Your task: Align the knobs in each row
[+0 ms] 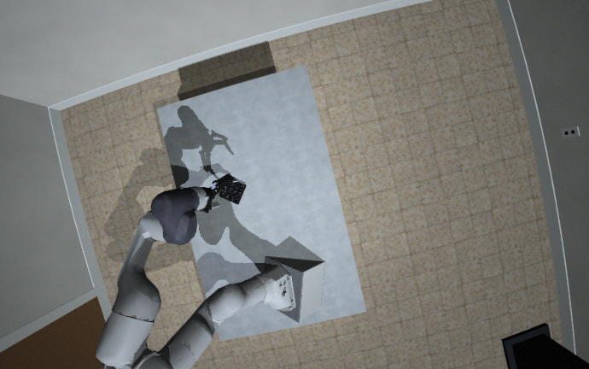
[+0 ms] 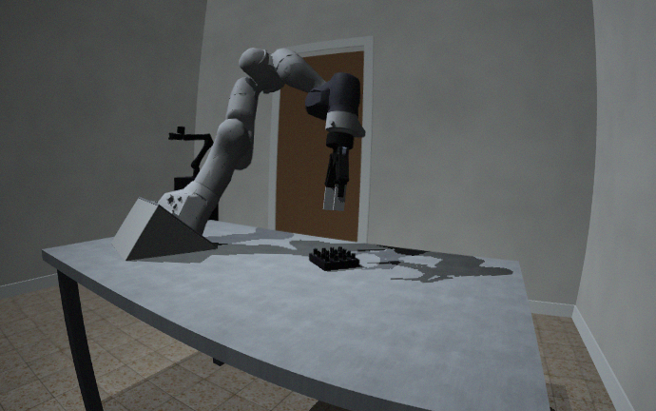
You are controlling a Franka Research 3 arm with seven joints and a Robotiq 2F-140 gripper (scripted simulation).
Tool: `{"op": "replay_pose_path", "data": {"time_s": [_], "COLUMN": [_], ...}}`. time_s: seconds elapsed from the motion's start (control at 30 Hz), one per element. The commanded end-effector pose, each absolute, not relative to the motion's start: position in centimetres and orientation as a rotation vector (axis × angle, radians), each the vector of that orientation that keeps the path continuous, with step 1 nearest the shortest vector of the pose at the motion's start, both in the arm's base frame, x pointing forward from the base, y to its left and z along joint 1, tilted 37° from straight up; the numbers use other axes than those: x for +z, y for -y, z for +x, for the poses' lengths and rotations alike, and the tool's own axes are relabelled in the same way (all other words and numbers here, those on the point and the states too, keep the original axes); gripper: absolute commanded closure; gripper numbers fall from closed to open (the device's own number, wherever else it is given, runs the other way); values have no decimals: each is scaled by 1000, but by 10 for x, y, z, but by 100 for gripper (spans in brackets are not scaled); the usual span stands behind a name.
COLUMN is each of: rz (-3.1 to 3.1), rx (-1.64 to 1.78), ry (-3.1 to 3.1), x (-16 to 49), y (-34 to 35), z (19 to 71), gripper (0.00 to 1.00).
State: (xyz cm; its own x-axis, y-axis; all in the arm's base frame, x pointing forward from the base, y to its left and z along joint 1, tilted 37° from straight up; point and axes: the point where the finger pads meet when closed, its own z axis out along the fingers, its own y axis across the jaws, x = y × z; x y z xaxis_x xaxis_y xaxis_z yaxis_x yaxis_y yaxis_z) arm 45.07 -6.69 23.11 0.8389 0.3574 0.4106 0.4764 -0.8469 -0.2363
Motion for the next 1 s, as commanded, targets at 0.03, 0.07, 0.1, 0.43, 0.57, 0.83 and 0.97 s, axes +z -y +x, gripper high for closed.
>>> {"op": "replay_pose_path", "data": {"time_s": [0.03,0.07,0.1,0.43,0.57,0.83,0.97], "rz": [-2674,-2674,-2674,-2637,-2629,-2629,-2629], "rx": [-533,-533,-533,-546,-548,-548,-548], "ry": [676,676,676,692,695,695,695], "x": [232,232,232,223,221,221,221], "y": [66,66,66,63,62,62,62], "z": [452,452,452,449,448,448,448], "gripper": [0,0,0,0,0,0,0]}}
